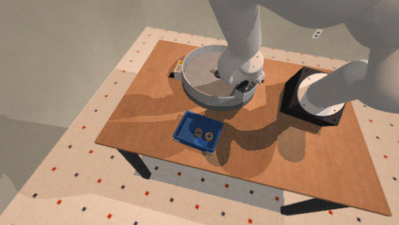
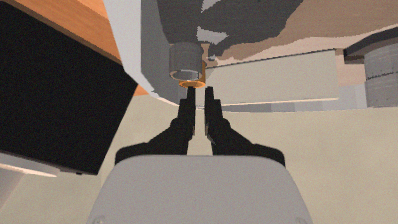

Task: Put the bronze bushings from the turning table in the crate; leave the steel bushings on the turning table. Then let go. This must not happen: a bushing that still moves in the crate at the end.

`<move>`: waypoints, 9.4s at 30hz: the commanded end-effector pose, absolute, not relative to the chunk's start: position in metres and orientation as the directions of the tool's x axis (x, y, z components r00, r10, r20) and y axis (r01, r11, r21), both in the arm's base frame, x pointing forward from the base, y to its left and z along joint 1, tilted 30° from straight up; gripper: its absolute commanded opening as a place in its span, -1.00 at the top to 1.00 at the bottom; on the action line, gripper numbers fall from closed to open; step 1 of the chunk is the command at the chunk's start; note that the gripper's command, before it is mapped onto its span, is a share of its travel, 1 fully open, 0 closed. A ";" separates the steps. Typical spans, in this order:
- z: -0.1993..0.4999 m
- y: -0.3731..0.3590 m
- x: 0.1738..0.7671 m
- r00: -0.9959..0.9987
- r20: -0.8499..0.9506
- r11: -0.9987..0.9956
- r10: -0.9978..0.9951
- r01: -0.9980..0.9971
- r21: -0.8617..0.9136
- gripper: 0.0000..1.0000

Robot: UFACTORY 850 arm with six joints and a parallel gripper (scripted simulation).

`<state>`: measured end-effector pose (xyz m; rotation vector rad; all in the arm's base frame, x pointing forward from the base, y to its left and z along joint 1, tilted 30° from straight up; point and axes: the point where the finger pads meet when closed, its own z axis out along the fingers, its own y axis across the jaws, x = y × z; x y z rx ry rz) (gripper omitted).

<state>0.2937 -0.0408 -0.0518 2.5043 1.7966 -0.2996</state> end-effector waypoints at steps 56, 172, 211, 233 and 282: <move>-0.089 -0.018 0.293 0.300 -0.188 -0.321 0.935 0.943 -0.091 0.79; -0.015 -0.118 0.275 0.559 -0.345 -0.616 0.754 0.784 -0.074 0.79; -0.011 -0.127 0.177 0.663 -0.746 -0.974 -0.065 -0.204 -0.096 0.79; -0.006 -0.073 0.207 0.420 -0.862 -0.667 -0.283 -0.732 -0.138 0.79; -0.007 -0.063 0.289 0.241 -0.914 -0.189 -0.327 -0.964 -0.187 0.79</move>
